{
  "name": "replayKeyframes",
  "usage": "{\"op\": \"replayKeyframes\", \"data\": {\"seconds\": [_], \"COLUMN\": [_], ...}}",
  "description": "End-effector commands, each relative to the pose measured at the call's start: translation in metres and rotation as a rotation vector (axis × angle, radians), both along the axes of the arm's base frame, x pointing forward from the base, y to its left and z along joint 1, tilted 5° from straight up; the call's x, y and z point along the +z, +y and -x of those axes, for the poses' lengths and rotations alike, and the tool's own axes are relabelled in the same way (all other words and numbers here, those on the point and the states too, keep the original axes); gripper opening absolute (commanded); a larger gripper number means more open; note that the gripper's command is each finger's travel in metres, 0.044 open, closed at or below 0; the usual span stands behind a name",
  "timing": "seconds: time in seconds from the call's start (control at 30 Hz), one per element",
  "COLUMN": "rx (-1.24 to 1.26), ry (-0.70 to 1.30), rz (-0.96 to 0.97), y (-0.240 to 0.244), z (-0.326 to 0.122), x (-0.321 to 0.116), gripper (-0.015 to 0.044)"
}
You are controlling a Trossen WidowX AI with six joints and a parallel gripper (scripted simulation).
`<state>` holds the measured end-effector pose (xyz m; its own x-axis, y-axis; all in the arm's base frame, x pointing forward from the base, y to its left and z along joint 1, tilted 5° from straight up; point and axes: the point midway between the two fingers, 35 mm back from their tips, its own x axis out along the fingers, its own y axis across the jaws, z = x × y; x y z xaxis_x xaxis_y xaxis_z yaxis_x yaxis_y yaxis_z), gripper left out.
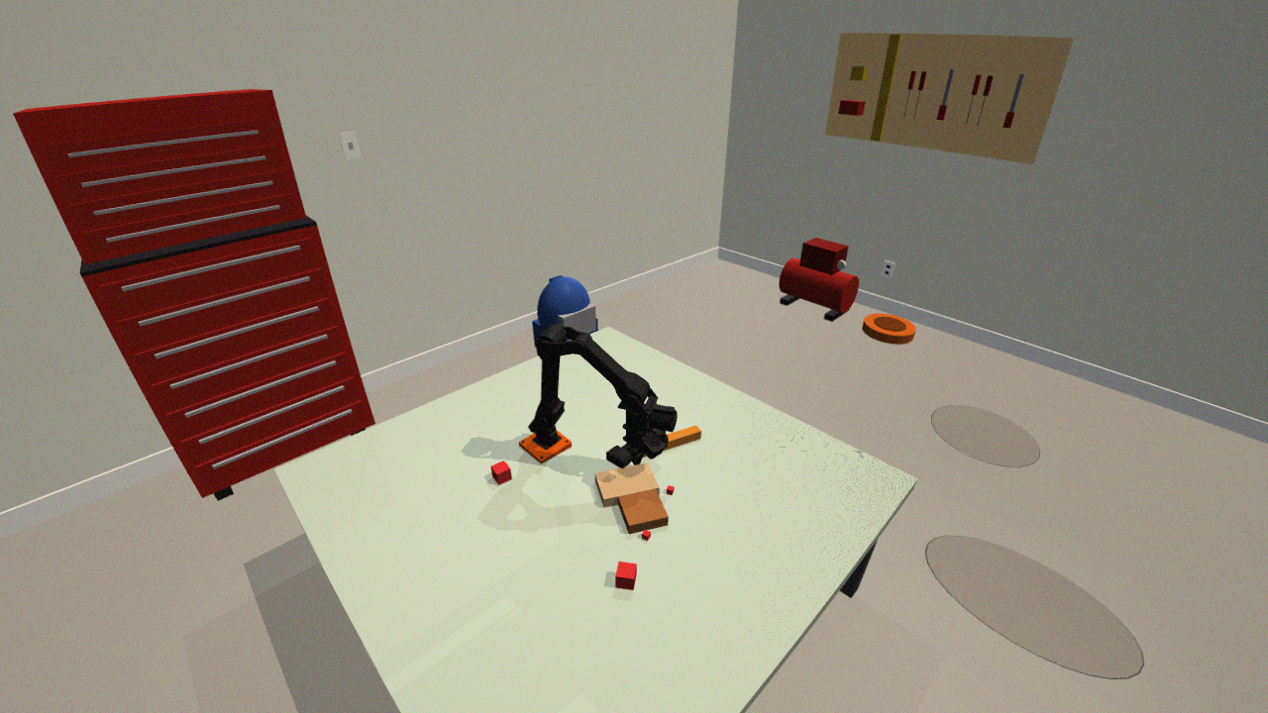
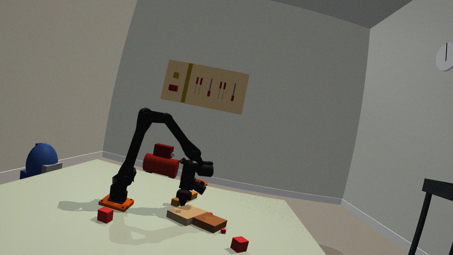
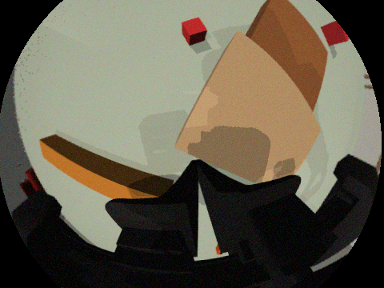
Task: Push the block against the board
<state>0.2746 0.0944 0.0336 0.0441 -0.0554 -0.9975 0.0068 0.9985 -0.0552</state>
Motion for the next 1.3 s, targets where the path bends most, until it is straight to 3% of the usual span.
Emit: {"op": "replayKeyframes", "data": {"seconds": [0.0,1.0,1.17,1.27], "rx": [-0.003,-0.002,-0.002,-0.002], "ry": [-0.001,0.003,0.002,0.002], "rz": [0.011,0.011,0.01,0.01], "y": [-0.003,0.002,0.007,0.007], "z": [0.002,0.049,0.045,0.045], "x": [-0.003,-0.009,0.044,0.047], "gripper": [0.0,0.0,0.0,0.0]}}
